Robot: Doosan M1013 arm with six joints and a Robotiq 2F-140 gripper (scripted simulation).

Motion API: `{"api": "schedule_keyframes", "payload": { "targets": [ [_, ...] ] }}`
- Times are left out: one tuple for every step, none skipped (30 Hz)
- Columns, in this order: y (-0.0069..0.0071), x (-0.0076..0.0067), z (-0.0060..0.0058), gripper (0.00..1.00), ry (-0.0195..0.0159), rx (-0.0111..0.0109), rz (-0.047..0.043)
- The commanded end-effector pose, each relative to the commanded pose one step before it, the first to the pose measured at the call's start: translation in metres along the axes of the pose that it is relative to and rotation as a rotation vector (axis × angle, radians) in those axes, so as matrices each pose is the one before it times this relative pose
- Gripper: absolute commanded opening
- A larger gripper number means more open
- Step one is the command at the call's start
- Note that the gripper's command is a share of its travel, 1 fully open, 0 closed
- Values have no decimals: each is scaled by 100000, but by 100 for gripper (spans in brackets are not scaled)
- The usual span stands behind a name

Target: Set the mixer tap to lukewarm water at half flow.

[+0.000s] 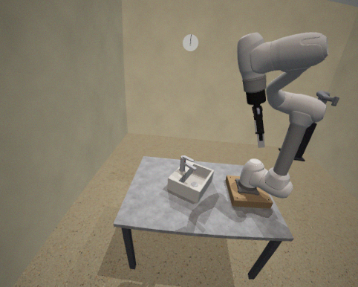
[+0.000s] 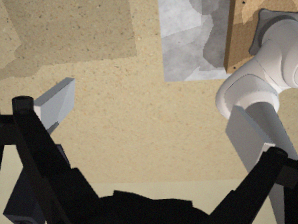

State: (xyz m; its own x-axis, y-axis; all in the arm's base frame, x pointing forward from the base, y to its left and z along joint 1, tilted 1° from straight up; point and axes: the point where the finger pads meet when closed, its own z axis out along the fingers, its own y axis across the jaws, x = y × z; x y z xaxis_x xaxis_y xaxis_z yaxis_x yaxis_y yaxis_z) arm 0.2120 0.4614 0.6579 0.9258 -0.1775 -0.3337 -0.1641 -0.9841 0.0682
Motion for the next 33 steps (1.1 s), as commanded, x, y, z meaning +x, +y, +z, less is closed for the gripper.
{"api": "schedule_keyframes", "payload": {
  "targets": [
    [10,-1,-7,100,-15,10,-3],
    [0,0,0,100,0,0,0],
    [0,0,0,100,0,0,0],
    [0,0,0,100,0,0,0],
    [0,0,0,100,0,0,0],
    [0,0,0,100,0,0,0],
    [0,0,0,100,0,0,0],
    [0,0,0,100,0,0,0],
    [0,0,0,100,0,0,0],
    [0,0,0,100,0,0,0],
    [0,0,0,100,0,0,0],
    [0,0,0,100,0,0,0],
    [0,0,0,100,0,0,0],
    [0,0,0,100,0,0,0],
    [0,0,0,100,0,0,0],
    [0,0,0,100,0,0,0],
    [0,0,0,100,0,0,0],
    [0,20,4,100,7,15,19],
    [3,132,29,100,41,97,128],
    [9,336,73,100,106,245,325],
    [20,611,134,100,196,442,587],
    [41,937,208,100,312,666,896],
    [78,1298,296,100,453,900,1229],
    [136,1677,394,100,620,1124,1569],
    [221,2058,504,100,812,1320,1897],
    [337,2424,623,100,1028,1472,2198],
    [335,1540,422,100,1260,1567,2457],
    [369,1410,414,100,1499,1597,2664],
    [428,1509,476,100,1734,1559,2809],
    [482,1524,512,100,1949,1454,2888],
    [256,1535,520,100,0,0,0],
    [285,1537,521,100,0,0,0],
    [0,0,0,100,0,0,0]
  ]
}}
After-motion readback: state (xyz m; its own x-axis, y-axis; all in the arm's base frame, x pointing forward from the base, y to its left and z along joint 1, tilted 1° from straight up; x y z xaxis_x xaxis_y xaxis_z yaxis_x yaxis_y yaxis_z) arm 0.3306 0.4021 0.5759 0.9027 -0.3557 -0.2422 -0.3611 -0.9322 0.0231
